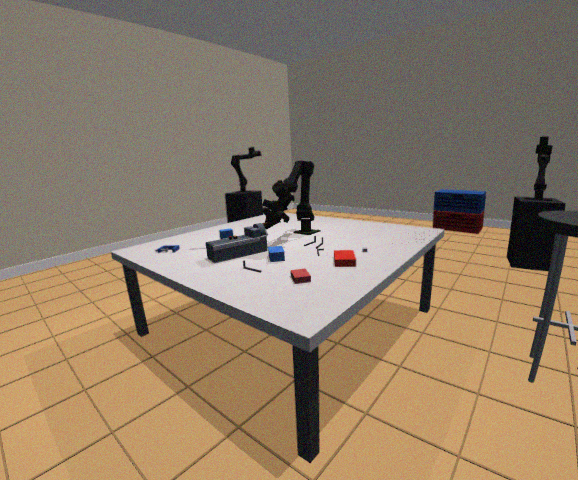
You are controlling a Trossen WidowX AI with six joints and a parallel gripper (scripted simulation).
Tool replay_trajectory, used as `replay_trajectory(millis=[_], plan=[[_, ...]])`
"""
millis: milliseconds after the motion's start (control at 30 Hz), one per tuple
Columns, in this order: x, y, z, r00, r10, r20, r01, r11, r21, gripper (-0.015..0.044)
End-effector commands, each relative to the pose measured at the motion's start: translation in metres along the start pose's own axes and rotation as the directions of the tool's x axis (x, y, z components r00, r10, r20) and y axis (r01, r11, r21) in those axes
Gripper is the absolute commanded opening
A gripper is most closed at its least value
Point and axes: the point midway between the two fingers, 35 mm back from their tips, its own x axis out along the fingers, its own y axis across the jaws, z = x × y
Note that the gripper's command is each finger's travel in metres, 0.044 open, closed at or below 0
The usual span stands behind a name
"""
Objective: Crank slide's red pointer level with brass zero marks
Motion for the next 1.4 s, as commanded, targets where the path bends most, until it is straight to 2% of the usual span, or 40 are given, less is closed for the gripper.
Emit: replay_trajectory(millis=[0, 1367], plan=[[-0.005, 0.007, 0.004, 1.000, 0.019, 0.011, -0.019, 1.000, -0.001, 0.0000], [-0.007, 0.022, 0.006, 1.000, 0.020, 0.011, -0.020, 1.000, 0.000, 0.0000]])
